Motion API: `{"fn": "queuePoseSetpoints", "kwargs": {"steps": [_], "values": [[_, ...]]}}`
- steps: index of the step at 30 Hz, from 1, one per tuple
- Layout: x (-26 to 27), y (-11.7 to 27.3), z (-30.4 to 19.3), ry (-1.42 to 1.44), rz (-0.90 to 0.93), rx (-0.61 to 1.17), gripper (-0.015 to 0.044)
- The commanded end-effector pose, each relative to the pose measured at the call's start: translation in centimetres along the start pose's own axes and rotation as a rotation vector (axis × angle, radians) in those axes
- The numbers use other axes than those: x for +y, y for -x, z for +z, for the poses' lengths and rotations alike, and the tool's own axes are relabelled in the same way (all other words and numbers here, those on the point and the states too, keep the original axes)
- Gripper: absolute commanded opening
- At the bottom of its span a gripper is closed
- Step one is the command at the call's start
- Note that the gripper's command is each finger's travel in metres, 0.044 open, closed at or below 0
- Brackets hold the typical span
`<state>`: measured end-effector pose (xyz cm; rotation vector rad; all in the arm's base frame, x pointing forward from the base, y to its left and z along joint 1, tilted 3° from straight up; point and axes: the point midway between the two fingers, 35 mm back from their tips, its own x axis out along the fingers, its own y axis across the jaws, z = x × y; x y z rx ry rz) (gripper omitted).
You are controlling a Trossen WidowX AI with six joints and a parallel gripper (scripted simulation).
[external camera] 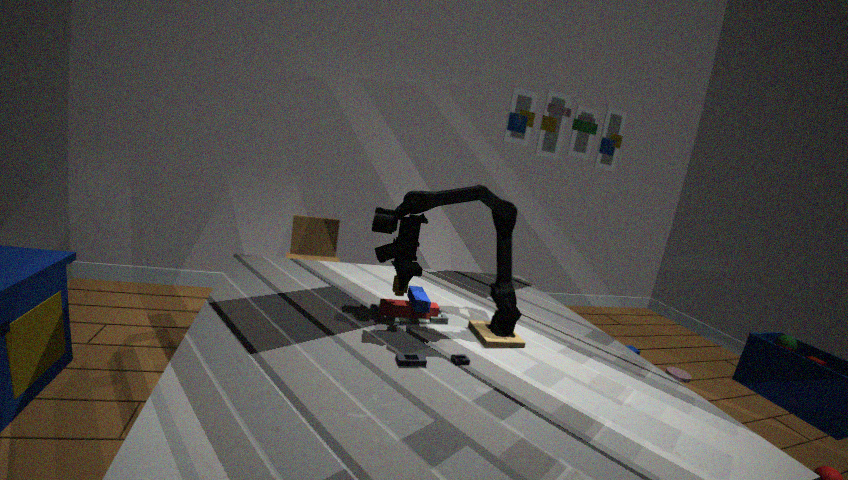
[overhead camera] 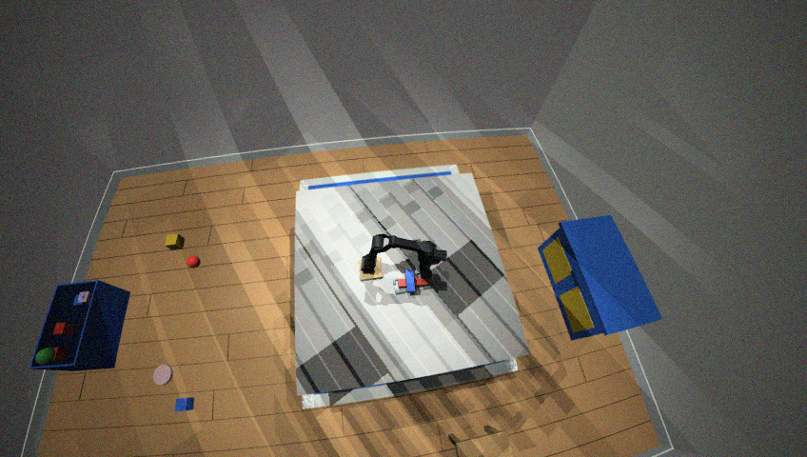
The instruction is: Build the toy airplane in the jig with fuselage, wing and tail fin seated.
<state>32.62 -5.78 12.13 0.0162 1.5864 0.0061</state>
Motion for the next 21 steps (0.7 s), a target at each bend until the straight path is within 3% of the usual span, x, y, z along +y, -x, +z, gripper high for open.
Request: {"fn": "queuePoseSetpoints", "kwargs": {"steps": [1, 18, 21], "values": [[-1.6, -0.2, 0.4, -0.004, -0.006, -0.006, 0.0], [-6.6, -1.3, 0.7, -0.02, -0.009, -0.004, 0.0], [-6.6, -1.2, 0.7, -0.02, -0.009, -0.004, 0.0066]]}}
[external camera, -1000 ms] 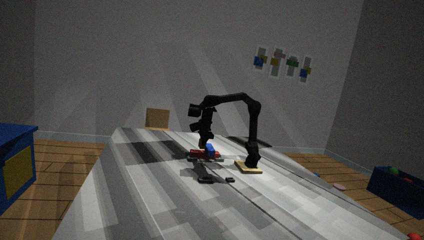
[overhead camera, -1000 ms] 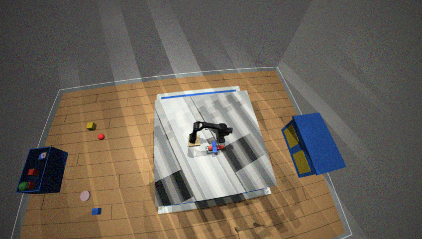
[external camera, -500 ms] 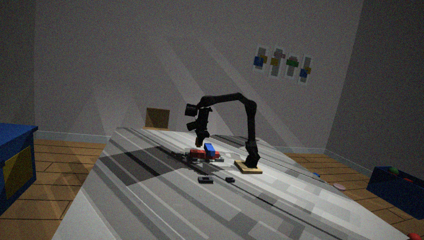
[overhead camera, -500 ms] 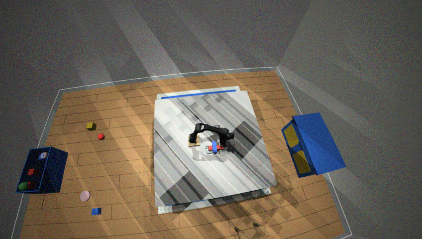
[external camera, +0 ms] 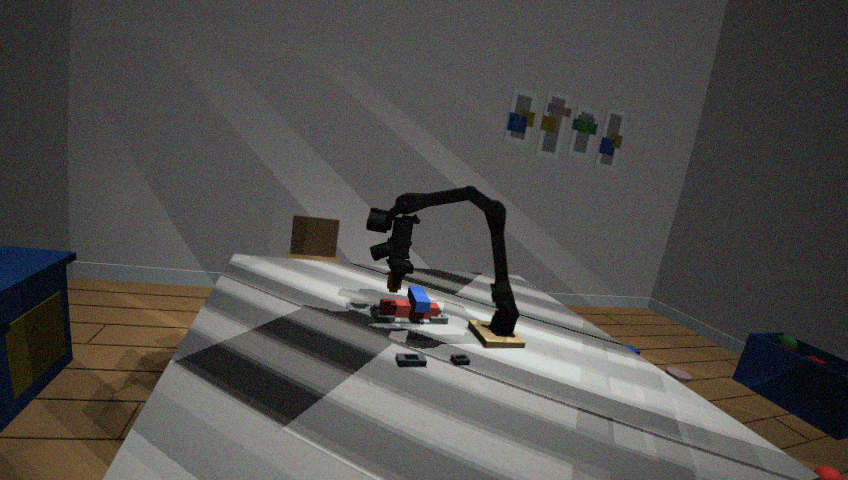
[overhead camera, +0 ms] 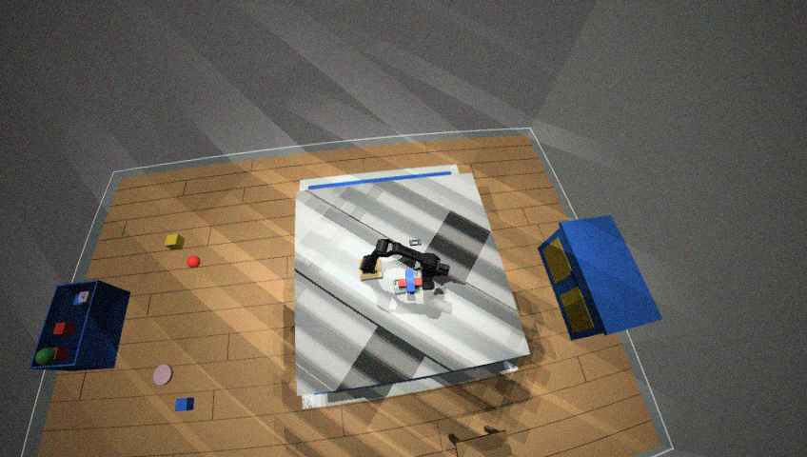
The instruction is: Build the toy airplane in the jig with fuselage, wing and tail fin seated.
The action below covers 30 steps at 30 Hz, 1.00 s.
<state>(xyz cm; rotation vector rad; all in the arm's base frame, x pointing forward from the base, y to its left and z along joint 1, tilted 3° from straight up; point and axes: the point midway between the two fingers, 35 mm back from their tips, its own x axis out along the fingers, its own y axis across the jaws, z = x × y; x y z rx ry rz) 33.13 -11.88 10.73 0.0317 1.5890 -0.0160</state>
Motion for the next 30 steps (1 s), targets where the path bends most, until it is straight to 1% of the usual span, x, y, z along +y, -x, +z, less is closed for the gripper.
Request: {"fn": "queuePoseSetpoints", "kwargs": {"steps": [1, 24, 30], "values": [[-0.43, 0.05, 0.19, 0.004, -0.005, -0.006, 0.0066], [-0.54, 0.05, 0.27, 0.004, -0.005, -0.006, 0.0066], [-0.56, -0.67, 0.31, 0.004, -0.005, -0.006, 0.0066]]}}
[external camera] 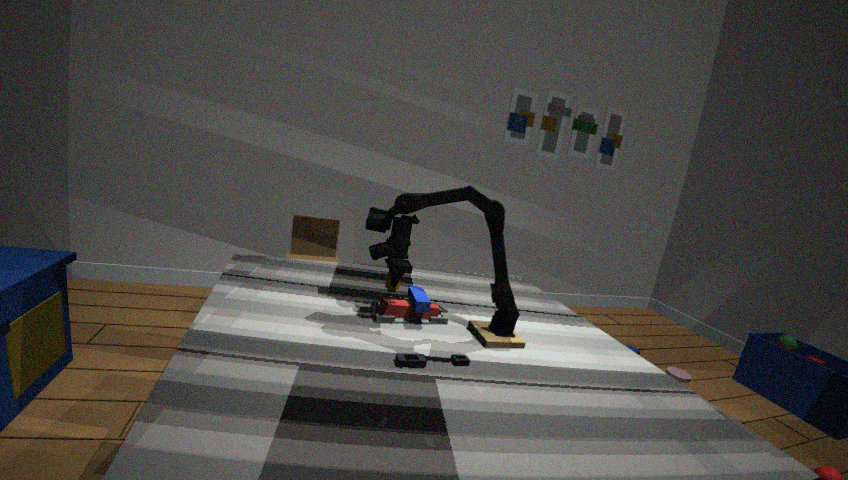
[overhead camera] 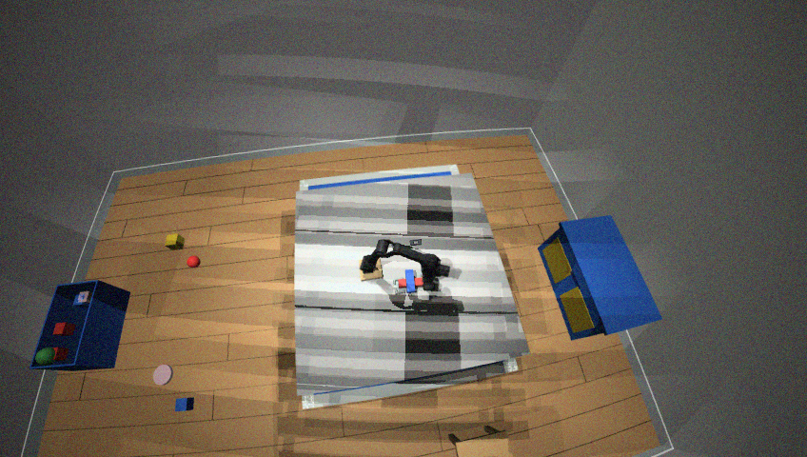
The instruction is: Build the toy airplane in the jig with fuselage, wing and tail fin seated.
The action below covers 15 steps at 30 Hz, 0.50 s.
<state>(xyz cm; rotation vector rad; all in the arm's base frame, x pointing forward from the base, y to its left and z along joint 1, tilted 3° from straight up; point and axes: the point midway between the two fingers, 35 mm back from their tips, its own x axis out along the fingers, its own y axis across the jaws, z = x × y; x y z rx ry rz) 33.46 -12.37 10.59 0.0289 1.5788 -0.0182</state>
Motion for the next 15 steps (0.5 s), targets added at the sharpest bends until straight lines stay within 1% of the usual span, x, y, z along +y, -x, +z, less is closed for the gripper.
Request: {"fn": "queuePoseSetpoints", "kwargs": {"steps": [1, 15], "values": [[-0.1, -0.7, 0.0, 0.004, -0.002, 0.004, 0.0066], [-0.1, -3.0, -0.1, 0.004, -0.002, 0.004, 0.0066]]}}
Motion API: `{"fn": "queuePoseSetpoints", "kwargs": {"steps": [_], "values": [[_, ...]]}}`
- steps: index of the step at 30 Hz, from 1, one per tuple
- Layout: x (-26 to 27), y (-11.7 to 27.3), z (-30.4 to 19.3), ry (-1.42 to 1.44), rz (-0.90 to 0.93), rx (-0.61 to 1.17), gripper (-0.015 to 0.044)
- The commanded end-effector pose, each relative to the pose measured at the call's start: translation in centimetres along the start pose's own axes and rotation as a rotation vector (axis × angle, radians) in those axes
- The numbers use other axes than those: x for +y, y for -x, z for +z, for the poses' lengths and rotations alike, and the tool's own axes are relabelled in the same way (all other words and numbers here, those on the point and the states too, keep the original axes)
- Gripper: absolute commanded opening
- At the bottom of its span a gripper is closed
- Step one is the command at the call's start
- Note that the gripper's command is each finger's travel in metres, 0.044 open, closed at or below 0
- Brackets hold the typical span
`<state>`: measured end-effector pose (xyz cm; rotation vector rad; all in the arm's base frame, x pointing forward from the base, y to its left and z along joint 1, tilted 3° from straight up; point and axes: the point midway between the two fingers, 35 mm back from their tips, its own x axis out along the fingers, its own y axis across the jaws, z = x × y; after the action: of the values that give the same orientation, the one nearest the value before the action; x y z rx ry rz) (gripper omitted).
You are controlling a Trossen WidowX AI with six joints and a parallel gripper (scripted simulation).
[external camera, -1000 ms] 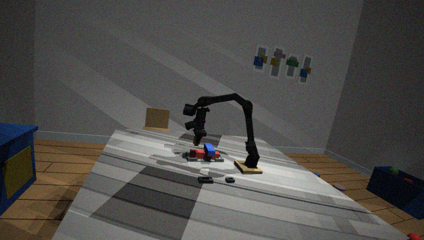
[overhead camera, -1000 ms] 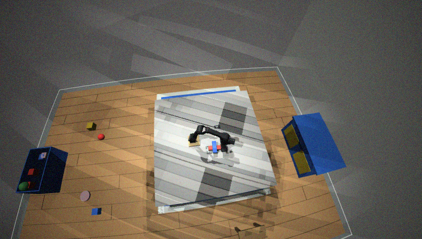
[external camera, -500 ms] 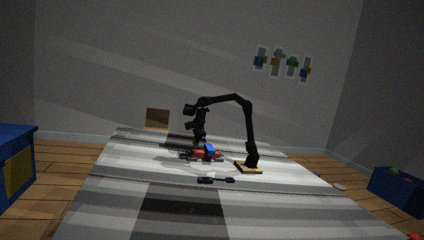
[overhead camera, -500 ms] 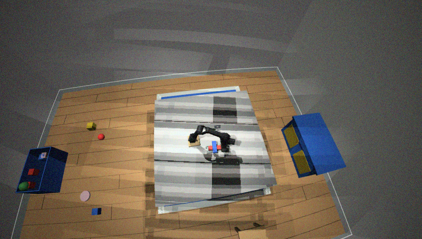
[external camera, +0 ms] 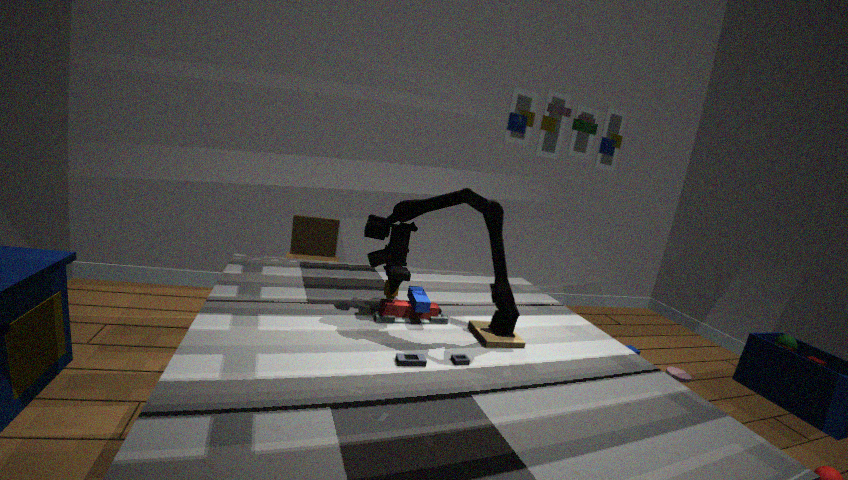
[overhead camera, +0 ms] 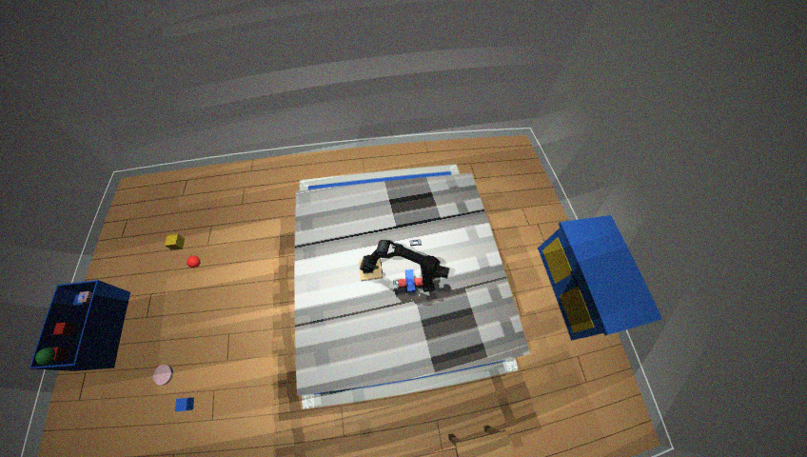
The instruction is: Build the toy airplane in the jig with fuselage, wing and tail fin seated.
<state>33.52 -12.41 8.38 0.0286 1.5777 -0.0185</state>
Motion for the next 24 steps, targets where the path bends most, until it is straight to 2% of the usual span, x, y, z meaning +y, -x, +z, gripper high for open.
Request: {"fn": "queuePoseSetpoints", "kwargs": {"steps": [1, 24], "values": [[-0.03, -0.91, -0.14, 0.004, -0.002, 0.005, 0.0066], [-0.01, -1.7, -0.21, 0.004, -0.002, 0.005, 0.0066]]}}
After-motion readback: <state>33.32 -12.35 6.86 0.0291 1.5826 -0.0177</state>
